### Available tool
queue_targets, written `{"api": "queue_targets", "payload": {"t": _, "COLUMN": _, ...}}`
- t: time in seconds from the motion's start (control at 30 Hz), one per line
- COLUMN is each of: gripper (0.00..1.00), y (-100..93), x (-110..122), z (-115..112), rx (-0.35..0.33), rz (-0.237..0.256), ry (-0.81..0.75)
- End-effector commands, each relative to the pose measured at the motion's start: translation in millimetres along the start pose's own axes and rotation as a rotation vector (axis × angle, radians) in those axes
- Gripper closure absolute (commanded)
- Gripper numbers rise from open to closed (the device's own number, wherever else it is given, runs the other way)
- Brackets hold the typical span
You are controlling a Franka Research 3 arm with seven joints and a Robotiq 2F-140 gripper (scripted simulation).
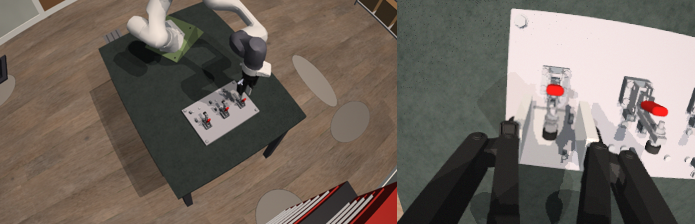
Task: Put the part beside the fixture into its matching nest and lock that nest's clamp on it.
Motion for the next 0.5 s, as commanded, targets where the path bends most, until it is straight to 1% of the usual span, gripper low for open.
{"api": "queue_targets", "payload": {"t": 0.0, "gripper": 0.72, "y": 9.2, "x": 0, "z": 4, "rx": 0.015, "rz": 0.003, "ry": -0.008}}
{"api": "queue_targets", "payload": {"t": 0.23, "gripper": 0.72, "y": 20.5, "x": 0, "z": 4, "rx": 0.015, "rz": 0.003, "ry": -0.008}}
{"api": "queue_targets", "payload": {"t": 0.47, "gripper": 0.72, "y": 22.7, "x": 0, "z": 4, "rx": 0.015, "rz": 0.003, "ry": -0.008}}
Point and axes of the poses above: the point where the finger pads meet when closed, its own y axis out along the fingers, its own x axis across the jaws, z = x × y, the point moved 7 cm from there along -y, back along the fingers
